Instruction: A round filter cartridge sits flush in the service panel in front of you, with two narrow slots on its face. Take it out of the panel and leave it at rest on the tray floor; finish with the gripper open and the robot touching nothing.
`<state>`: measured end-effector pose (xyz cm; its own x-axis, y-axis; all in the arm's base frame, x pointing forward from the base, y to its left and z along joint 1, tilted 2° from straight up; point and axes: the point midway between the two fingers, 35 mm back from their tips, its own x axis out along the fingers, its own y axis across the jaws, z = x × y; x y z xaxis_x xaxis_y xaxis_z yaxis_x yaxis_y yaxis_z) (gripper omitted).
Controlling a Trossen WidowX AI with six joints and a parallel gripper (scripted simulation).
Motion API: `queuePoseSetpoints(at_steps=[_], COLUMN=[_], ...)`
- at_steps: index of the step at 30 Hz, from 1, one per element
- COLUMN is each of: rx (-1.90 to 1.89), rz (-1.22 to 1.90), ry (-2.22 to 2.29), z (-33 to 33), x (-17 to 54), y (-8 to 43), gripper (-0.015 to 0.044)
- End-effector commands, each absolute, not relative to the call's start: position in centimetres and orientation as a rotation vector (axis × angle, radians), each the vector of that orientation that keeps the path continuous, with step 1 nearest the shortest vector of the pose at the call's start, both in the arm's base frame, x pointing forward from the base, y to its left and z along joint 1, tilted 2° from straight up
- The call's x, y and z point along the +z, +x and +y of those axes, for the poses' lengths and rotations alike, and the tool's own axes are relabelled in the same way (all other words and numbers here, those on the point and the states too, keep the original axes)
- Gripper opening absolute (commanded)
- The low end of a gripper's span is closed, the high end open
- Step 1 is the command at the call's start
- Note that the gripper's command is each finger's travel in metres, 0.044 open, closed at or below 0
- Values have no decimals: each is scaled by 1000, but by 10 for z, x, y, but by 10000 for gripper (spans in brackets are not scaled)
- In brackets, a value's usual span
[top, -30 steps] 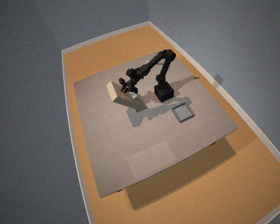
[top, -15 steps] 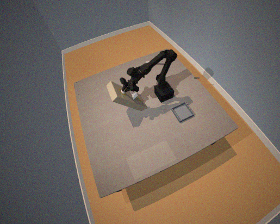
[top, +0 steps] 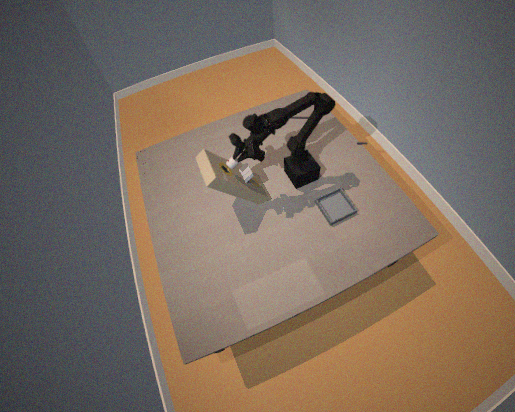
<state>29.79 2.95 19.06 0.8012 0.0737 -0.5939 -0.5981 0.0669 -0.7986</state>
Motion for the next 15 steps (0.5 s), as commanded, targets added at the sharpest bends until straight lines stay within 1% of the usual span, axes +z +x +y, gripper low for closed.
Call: queuePoseSetpoints(at_steps=[1, 15], rx=[520, 521], rz=[453, 454], ry=[-1420, -1420], z=[29, 26], x=[195, 154], y=[295, 273], gripper=[0, 0])
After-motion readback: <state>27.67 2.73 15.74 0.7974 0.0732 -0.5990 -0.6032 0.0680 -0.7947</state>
